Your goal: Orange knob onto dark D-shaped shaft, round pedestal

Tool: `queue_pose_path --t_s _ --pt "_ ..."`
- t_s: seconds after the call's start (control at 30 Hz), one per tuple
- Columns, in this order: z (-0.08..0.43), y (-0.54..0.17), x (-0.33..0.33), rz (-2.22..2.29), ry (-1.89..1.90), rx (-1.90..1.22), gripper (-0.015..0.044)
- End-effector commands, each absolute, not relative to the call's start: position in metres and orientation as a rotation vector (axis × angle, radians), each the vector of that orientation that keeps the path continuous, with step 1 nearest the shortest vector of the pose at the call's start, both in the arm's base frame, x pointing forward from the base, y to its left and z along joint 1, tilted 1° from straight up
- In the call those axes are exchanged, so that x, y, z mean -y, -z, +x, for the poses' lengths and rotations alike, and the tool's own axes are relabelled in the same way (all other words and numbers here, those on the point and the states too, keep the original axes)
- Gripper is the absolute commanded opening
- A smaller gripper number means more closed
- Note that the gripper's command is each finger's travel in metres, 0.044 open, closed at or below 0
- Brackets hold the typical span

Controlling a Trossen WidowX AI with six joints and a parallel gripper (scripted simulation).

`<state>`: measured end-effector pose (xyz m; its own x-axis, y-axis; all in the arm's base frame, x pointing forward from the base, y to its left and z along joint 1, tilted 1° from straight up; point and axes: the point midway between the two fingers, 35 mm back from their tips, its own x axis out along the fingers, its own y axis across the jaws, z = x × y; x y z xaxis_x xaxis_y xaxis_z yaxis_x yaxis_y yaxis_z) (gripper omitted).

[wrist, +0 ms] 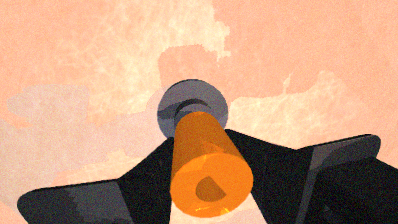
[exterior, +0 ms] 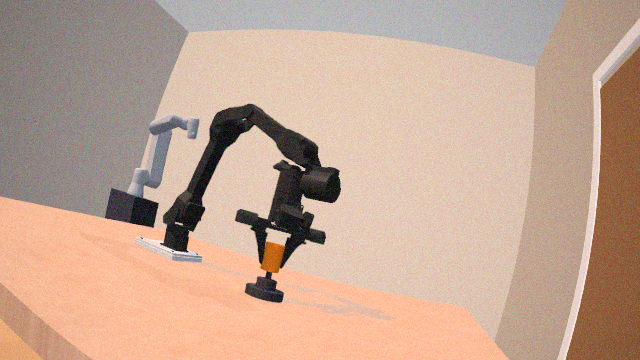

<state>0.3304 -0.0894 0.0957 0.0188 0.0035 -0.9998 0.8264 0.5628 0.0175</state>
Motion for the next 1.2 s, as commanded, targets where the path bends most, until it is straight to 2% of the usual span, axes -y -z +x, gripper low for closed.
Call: queue_pose_path --t_s 0.0,1.17 --pt "0.3346 -0.1001 0.091 0.849 0.829 -1.376 0.0" --pt "0.3285 -0.0942 0.0895 0.857 0.837 -1.373 0.0"
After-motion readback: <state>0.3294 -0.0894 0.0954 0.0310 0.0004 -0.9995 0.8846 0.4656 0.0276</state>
